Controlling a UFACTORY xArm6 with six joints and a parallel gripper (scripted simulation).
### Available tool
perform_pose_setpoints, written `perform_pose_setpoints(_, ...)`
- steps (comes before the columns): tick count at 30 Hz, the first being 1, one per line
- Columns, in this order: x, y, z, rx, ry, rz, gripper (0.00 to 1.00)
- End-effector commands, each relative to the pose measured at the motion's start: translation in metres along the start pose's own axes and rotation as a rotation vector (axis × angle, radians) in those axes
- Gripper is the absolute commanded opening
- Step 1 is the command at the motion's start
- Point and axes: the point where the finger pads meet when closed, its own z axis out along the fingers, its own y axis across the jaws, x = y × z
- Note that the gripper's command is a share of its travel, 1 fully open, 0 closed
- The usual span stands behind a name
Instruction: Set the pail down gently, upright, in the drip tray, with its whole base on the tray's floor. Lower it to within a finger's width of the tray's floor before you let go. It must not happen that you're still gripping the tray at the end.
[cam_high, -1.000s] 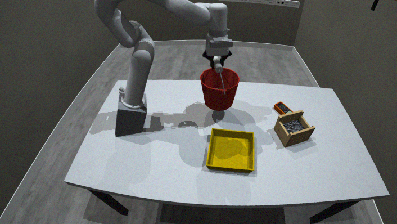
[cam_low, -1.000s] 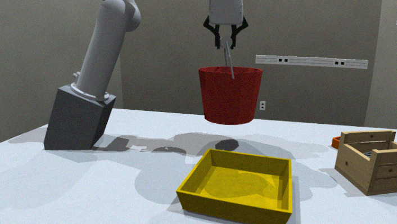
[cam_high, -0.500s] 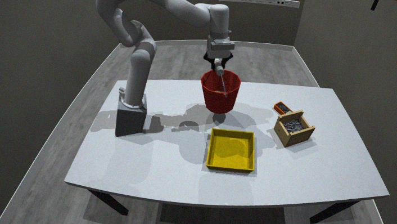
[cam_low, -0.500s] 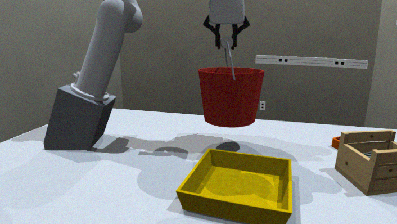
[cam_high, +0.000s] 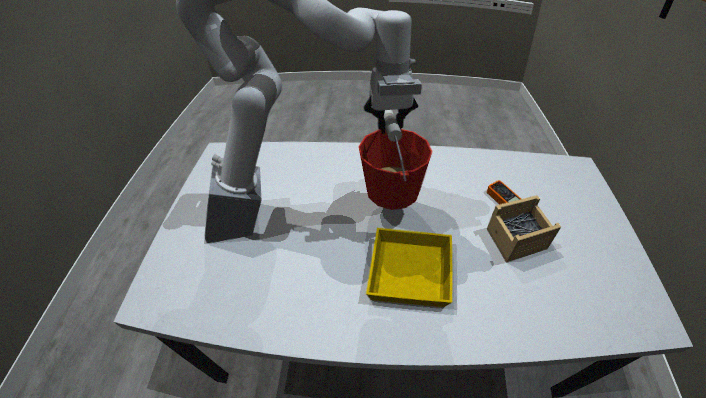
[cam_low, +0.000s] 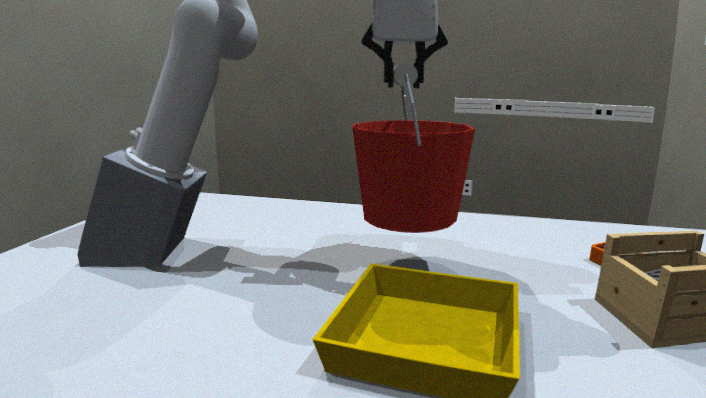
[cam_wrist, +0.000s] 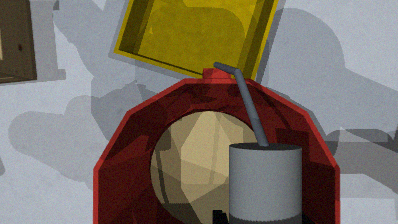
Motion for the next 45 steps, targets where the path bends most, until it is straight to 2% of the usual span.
perform_pose_setpoints(1,0.013,-0.002,-0.002,0.005,0.0,-0.001,0.0)
perform_pose_setpoints(12,0.037,-0.003,-0.002,0.005,0.0,-0.001,0.0)
perform_pose_setpoints(27,0.083,-0.004,-0.002,0.005,0.001,-0.001,0.0)
perform_pose_setpoints(29,0.083,-0.004,-0.002,0.005,0.001,-0.001,0.0)
perform_pose_setpoints(45,0.133,-0.006,-0.002,0.005,0.002,-0.001,0.0)
